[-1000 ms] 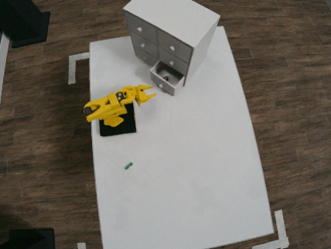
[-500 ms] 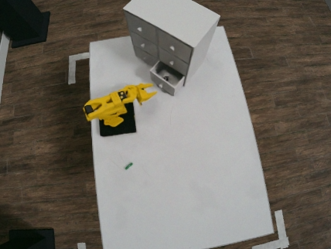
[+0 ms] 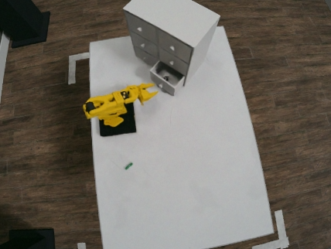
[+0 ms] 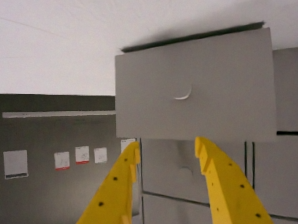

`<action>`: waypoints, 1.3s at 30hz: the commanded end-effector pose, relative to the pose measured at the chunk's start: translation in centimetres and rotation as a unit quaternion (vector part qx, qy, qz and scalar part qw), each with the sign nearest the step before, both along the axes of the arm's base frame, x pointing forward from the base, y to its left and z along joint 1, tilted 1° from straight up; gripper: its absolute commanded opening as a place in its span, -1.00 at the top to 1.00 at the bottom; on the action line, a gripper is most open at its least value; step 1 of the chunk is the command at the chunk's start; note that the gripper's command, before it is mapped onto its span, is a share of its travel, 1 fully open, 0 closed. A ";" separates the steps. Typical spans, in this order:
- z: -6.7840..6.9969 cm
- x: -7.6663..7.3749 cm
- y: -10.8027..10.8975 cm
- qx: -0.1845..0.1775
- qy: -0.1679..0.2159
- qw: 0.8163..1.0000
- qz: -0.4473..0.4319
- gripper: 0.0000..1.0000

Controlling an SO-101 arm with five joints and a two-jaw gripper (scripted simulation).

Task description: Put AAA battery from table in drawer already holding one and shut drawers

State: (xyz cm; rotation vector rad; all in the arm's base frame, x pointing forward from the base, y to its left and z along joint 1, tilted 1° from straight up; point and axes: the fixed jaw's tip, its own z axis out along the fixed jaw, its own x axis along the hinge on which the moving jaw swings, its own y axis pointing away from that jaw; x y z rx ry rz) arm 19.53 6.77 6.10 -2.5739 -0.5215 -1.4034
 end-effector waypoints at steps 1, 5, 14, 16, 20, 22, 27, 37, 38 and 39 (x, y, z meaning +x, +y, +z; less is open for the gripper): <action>-1.2 0.5 0.4 -0.005 0.004 1.000 0.007 0.57; -2.0 0.3 0.3 -0.012 0.021 1.000 0.007 0.57; -1.3 0.5 0.4 -0.005 0.004 1.000 0.007 0.57; -1.3 0.5 0.4 -0.005 0.004 1.000 0.007 0.57; -1.3 0.5 0.4 -0.005 0.004 1.000 0.007 0.57; -1.3 0.5 0.4 -0.005 0.004 1.000 0.007 0.57; -1.3 0.5 0.4 -0.005 0.004 1.000 0.007 0.57; -1.3 0.5 0.4 -0.005 0.004 1.000 0.007 0.57; -1.3 0.5 0.4 -0.005 0.004 1.000 0.007 0.57; -1.3 0.5 0.4 -0.005 0.004 1.000 0.007 0.57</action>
